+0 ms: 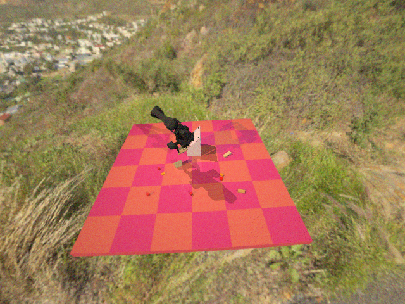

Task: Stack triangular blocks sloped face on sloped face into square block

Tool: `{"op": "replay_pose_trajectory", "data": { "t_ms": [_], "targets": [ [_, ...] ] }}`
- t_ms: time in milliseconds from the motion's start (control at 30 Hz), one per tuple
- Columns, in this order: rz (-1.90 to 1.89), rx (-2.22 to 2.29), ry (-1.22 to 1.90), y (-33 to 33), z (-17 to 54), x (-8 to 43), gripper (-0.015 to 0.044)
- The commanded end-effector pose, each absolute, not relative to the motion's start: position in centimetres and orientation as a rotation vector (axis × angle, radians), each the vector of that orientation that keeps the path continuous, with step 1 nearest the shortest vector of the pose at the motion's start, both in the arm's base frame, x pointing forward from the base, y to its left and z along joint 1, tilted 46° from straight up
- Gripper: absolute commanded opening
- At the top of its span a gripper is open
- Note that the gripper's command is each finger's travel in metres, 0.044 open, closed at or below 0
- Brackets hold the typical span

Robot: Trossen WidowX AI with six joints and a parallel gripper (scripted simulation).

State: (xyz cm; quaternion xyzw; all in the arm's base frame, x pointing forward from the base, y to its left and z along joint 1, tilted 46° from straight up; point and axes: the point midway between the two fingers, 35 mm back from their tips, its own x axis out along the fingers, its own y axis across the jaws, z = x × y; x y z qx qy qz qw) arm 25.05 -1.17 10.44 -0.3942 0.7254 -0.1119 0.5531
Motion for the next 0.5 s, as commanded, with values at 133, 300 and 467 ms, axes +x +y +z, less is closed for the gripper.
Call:
{"op": "replay_pose_trajectory", "data": {
  "t_ms": [133,300,467],
  "targets": [
    [-0.253,-0.949,1.714,-2.6,12.5,22.8,0.0],
    [-0.245,-0.955,1.715,-3.5,13.6,21.2,0.0],
    [-0.239,-0.961,1.716,-4.4,14.6,19.5,0.0]
  ]
}}
